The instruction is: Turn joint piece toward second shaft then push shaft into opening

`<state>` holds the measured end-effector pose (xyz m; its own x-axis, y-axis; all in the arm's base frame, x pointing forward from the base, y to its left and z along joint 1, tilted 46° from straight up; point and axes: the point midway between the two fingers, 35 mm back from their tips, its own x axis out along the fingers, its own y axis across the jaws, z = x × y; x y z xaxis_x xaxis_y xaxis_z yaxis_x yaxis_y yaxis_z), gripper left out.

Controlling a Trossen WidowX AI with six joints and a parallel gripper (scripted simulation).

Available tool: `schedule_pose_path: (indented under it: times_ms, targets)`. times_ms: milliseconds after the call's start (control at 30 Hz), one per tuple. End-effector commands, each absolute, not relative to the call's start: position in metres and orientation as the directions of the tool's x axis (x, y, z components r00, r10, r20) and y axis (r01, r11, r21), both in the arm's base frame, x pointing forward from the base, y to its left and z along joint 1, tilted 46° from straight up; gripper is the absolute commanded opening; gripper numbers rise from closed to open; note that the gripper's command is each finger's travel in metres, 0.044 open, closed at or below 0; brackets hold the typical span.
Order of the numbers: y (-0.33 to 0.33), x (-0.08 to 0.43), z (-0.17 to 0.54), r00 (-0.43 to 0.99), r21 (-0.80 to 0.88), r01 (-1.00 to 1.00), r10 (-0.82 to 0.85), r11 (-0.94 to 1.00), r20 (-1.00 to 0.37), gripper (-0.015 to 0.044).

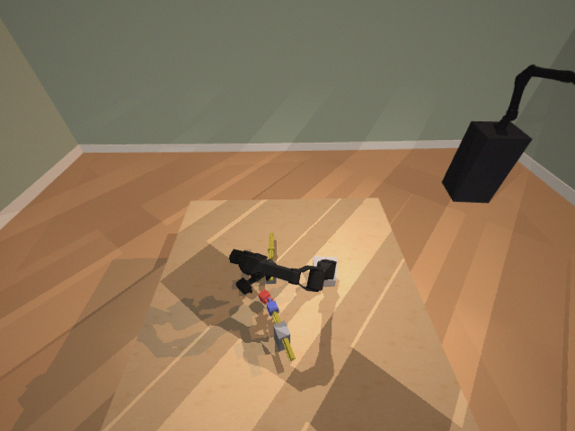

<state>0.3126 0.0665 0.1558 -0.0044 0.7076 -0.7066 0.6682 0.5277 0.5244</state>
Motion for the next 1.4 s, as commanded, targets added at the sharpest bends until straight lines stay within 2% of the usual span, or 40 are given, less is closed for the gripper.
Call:
schedule_pose_path:
  times_ms: [0,267,667,1367]
  targets:
    - [0.082,0.311,0.142,-0.006,0.524,0.672,0.711,0.524,-0.703,0.044]
    - [0.107,0.308,0.12,-0.007,0.527,0.671,0.715,0.521,-0.699,0.044]
    - [0.121,0.286,0.133,-0.007,0.527,0.672,0.716,0.521,-0.698,0.044]
    - [0.141,0.285,0.115,-0.007,0.528,0.672,0.717,0.52,-0.697,0.044]
